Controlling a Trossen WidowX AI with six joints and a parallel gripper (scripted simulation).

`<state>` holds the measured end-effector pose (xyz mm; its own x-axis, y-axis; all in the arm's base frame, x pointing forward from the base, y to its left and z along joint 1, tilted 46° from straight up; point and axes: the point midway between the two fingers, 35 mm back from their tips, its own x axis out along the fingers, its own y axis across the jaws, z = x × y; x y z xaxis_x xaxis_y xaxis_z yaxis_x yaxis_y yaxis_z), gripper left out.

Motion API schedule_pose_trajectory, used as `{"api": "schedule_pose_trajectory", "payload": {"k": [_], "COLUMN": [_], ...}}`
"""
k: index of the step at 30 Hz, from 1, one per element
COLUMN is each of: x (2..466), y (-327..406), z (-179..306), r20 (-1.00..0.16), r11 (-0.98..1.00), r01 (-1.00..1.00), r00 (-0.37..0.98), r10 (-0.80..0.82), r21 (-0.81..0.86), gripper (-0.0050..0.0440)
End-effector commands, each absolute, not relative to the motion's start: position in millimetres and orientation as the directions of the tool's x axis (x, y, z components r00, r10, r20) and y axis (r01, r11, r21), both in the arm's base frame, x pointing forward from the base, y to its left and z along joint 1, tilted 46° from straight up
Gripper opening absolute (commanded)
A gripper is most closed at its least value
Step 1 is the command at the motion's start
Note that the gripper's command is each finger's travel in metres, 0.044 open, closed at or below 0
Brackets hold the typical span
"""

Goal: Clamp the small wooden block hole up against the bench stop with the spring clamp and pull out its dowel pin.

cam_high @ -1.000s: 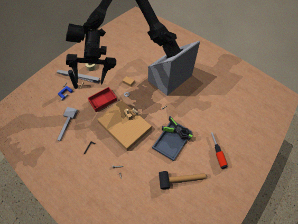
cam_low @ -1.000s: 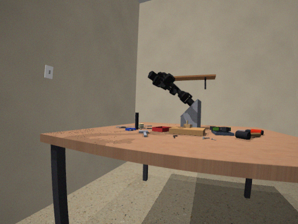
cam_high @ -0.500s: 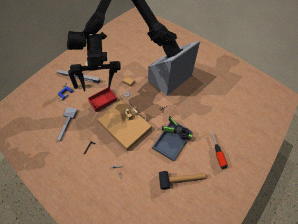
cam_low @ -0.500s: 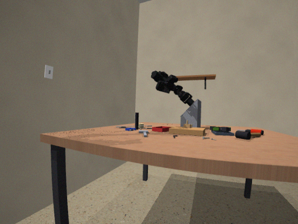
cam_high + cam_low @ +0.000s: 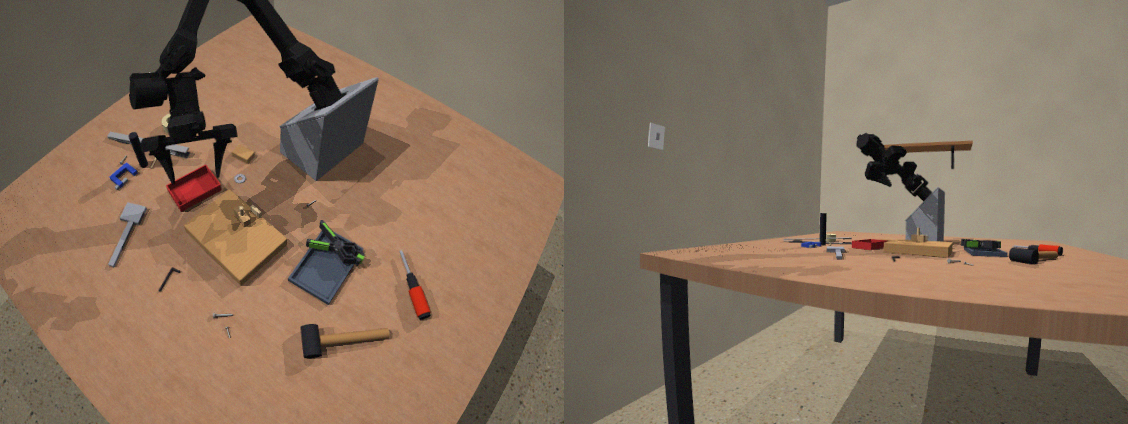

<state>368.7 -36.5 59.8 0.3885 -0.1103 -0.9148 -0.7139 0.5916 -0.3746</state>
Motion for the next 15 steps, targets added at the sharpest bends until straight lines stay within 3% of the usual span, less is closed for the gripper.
{"api": "schedule_pose_trajectory", "payload": {"k": [1,15], "x": [368,360], "y": [-36,-35], "z": [52,29], "r20": [-0.925,-0.944], "r11": [0.632,0.746], "r01": [-0.689,-0.581], "r00": [0.354,0.248], "r10": [-0.135,-0.219], "r21": [-0.356,-0.326], "gripper": [0.044,0.044]}}
